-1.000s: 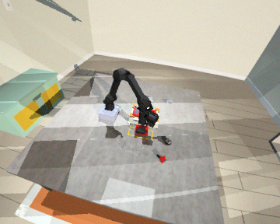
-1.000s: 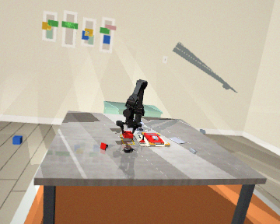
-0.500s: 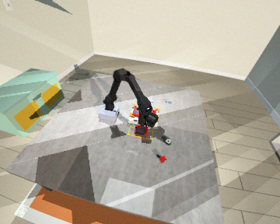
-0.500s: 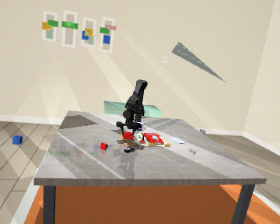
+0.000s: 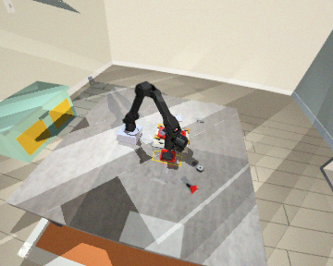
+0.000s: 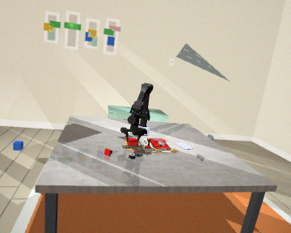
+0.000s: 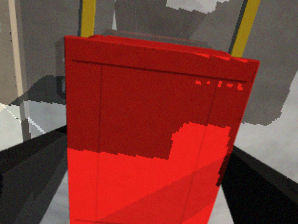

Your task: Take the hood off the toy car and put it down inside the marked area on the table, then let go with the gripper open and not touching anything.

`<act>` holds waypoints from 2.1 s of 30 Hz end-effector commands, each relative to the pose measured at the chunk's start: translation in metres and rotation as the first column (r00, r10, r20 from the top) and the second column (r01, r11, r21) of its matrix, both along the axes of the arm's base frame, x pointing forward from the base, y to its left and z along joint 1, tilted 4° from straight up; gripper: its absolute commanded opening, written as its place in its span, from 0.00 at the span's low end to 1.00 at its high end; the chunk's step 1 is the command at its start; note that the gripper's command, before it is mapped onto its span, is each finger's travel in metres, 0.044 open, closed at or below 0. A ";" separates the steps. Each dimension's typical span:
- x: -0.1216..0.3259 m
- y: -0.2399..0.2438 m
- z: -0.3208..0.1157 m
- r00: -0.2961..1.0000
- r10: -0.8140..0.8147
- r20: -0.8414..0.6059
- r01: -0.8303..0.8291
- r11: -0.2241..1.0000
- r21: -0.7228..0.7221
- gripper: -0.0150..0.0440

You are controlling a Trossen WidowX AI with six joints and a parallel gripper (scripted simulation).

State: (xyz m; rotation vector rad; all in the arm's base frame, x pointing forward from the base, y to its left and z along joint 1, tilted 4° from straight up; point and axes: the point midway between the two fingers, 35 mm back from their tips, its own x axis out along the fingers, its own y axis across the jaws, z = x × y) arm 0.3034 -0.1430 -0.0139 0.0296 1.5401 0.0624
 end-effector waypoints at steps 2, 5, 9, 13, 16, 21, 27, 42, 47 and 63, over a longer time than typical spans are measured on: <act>-0.002 0.000 -0.005 1.000 -0.006 -0.007 0.006 1.000 -0.001 0.25; -0.002 0.000 -0.006 1.000 -0.006 -0.007 0.006 1.000 -0.001 0.25; -0.002 0.001 -0.008 1.000 -0.006 -0.008 0.006 1.000 -0.001 0.25; -0.002 0.001 -0.010 1.000 -0.006 -0.008 0.006 1.000 -0.001 0.25; -0.002 0.001 -0.011 1.000 -0.006 -0.008 0.006 1.000 -0.001 0.25; -0.002 0.001 -0.014 1.000 -0.006 -0.008 0.006 1.000 -0.001 0.25; 0.000 0.001 -0.012 1.000 0.000 -0.001 0.000 1.000 0.000 0.34; 0.000 0.001 -0.012 1.000 0.000 -0.001 0.000 1.000 0.000 1.00; 0.002 -0.003 0.025 1.000 0.000 -0.008 0.000 1.000 0.001 1.00; -0.001 -0.004 0.060 1.000 0.001 -0.014 -0.001 1.000 0.002 1.00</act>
